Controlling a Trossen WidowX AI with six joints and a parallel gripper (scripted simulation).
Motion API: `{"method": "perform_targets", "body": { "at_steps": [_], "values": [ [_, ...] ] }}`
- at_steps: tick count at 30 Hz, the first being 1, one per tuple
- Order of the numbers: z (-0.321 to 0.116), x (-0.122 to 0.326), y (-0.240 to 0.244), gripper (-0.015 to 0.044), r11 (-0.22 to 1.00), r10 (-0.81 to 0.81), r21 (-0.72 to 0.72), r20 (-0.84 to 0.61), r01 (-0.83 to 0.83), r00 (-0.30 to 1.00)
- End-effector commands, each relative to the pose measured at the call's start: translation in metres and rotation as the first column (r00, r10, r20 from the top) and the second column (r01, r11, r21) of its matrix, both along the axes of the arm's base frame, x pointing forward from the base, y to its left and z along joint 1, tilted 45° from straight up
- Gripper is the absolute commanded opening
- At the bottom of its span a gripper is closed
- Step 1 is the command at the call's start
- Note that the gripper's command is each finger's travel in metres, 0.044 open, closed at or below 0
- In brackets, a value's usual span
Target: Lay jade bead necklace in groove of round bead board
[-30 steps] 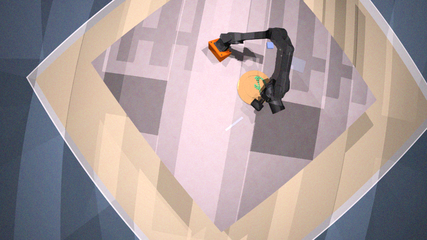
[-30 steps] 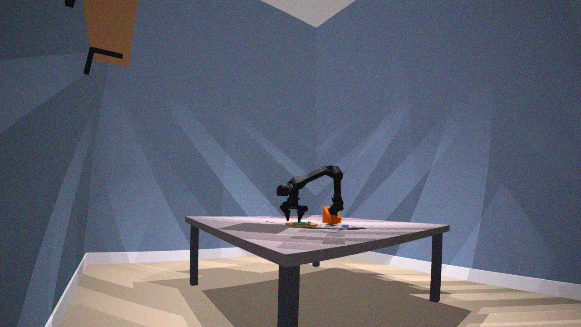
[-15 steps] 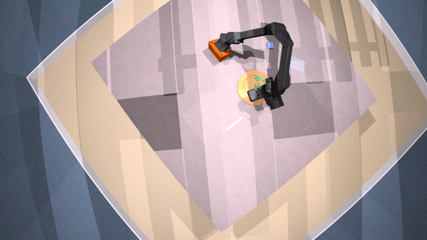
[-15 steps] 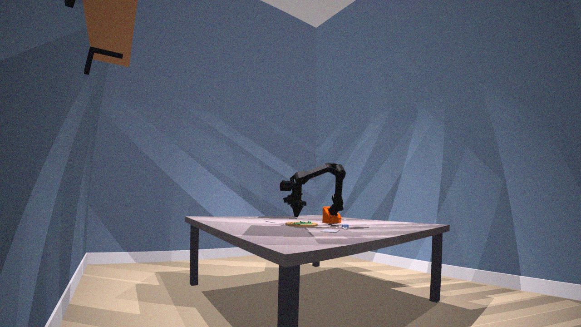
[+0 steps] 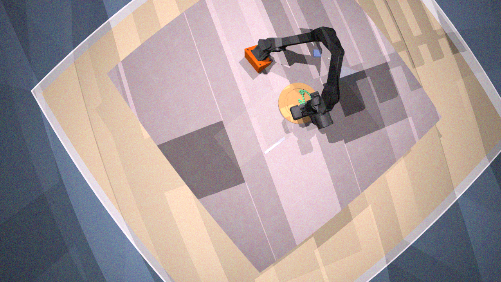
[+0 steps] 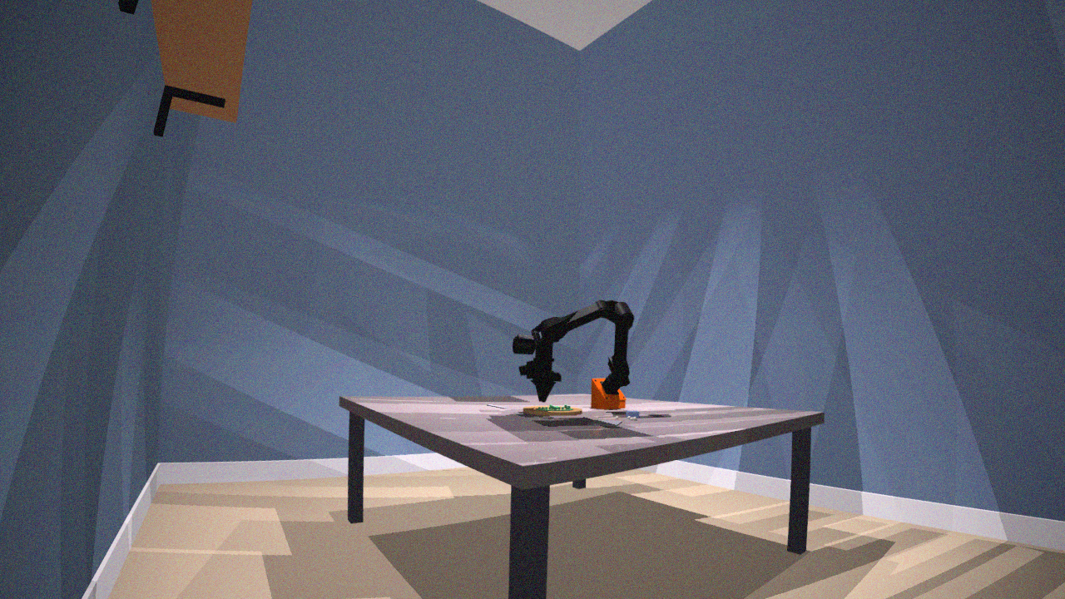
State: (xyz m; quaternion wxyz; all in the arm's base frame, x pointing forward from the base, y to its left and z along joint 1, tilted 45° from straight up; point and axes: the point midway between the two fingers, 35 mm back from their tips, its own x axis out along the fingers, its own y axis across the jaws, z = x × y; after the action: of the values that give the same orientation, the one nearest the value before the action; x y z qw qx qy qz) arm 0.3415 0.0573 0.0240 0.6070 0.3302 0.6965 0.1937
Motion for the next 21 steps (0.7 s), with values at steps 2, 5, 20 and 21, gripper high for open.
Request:
{"method": "perform_targets", "body": {
  "at_steps": [2, 5, 20, 21],
  "values": [
    [-0.006, -0.003, 0.006, 0.0120, 1.000, -0.003, 0.004, -0.013, 0.003, 1.000],
    [-0.009, -0.003, 0.010, 0.0120, 1.000, -0.003, 0.005, -0.015, 0.003, 1.000],
    [-0.015, -0.004, 0.015, 0.0000, 1.000, 0.001, 0.003, -0.011, -0.001, 1.000],
    [-0.015, -0.004, 0.015, 0.0000, 1.000, 0.001, 0.003, -0.011, -0.001, 1.000]
  ]
}}
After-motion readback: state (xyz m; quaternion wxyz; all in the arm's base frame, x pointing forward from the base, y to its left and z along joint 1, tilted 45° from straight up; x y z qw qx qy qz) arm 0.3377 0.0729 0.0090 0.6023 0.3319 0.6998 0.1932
